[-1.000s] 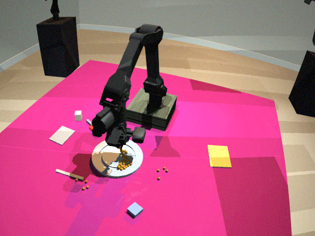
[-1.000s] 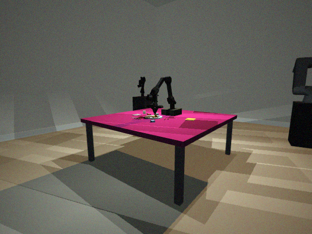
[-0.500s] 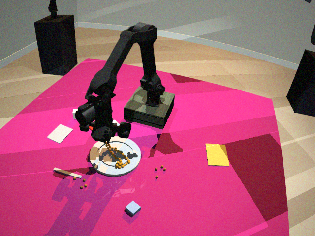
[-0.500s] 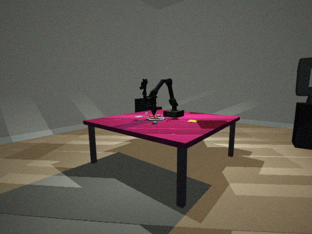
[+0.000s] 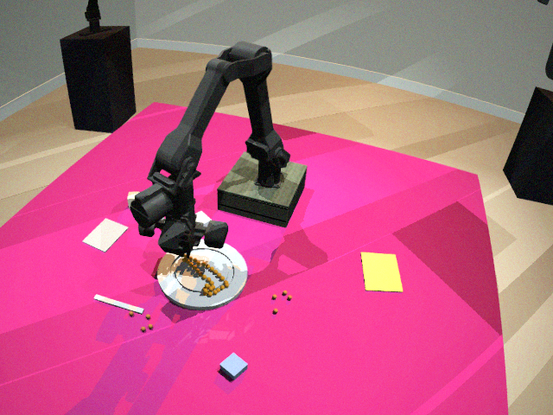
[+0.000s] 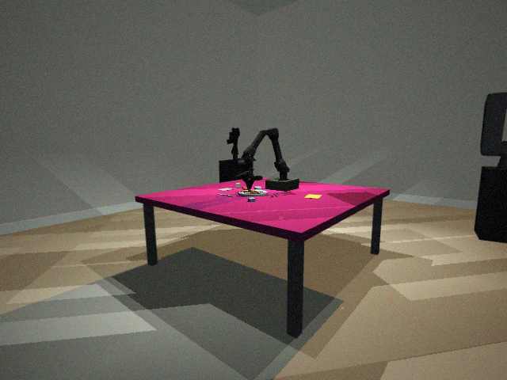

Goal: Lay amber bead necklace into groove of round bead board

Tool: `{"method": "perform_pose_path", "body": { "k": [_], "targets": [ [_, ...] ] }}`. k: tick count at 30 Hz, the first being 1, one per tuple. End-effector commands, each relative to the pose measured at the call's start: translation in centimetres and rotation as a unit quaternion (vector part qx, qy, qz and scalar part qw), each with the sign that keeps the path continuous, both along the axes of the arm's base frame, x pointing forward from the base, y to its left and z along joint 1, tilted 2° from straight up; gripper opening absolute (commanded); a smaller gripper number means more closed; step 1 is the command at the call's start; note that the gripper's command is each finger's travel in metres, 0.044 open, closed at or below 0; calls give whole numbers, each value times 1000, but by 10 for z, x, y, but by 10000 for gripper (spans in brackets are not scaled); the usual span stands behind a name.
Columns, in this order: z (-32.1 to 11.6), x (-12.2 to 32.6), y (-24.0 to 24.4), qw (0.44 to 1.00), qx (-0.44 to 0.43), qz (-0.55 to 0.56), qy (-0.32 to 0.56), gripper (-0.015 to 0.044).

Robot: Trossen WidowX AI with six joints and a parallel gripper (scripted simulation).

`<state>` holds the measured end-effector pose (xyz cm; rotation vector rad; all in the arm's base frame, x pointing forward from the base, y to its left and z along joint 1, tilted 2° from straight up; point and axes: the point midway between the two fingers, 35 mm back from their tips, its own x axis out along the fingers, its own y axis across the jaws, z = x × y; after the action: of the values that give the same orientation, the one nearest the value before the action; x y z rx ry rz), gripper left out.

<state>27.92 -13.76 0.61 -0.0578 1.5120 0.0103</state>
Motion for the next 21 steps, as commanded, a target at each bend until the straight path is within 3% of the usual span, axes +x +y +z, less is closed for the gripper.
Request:
{"method": "perform_pose_path", "body": {
  "k": [1,5,21],
  "targets": [
    [-6,0,0,1000,2,3,0,0],
    [-6,0,0,1000,2,3,0,0],
    [4,0,0,1000,0,1,-2,420]
  ]
}}
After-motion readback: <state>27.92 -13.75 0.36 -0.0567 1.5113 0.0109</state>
